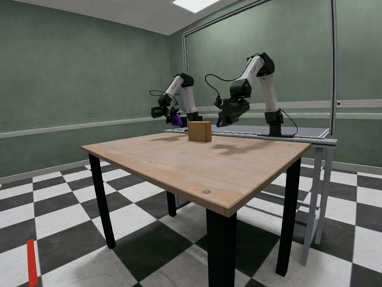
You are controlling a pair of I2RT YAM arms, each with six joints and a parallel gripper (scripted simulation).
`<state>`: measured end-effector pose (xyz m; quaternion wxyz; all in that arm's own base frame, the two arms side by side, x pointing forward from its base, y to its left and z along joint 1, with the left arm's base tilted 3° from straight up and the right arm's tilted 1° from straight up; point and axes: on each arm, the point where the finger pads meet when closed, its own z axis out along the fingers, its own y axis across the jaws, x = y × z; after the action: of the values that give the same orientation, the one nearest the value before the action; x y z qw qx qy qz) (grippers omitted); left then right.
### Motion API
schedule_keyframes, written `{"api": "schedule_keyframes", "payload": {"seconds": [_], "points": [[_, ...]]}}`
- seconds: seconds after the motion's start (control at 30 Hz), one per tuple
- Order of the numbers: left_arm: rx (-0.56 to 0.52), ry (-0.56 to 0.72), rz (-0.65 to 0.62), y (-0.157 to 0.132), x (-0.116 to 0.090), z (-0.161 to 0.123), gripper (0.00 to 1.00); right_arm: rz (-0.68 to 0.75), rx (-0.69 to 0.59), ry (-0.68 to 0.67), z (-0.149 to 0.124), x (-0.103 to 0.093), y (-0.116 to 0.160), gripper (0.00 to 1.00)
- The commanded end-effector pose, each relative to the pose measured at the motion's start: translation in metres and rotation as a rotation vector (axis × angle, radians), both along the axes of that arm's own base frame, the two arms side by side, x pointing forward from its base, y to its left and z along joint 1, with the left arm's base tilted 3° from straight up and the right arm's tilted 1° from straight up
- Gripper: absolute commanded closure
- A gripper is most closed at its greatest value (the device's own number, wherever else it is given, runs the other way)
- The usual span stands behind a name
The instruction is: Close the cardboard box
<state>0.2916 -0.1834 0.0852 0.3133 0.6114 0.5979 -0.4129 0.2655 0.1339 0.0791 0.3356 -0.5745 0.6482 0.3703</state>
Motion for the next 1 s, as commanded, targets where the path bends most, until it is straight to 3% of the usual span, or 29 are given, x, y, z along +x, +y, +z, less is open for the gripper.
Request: {"api": "schedule_keyframes", "payload": {"seconds": [0.0, 0.67, 0.77, 0.97], "points": [[-0.009, 0.020, 0.014, -0.004, 0.010, 0.000, 0.99, -0.006, 0.009, 0.002, 0.003, 0.011, 0.006, 0.99], [0.003, 0.172, 0.009, -0.022, 0.006, -0.010, 0.99, -0.006, 0.020, 0.130, -0.008, 0.014, 0.023, 0.99], [0.004, 0.179, 0.021, -0.019, 0.009, -0.011, 0.99, -0.005, 0.018, 0.103, 0.000, 0.015, 0.024, 0.99], [0.008, 0.221, 0.007, -0.029, 0.006, -0.014, 0.99, -0.006, 0.024, 0.180, -0.012, 0.014, 0.030, 0.99]]}}
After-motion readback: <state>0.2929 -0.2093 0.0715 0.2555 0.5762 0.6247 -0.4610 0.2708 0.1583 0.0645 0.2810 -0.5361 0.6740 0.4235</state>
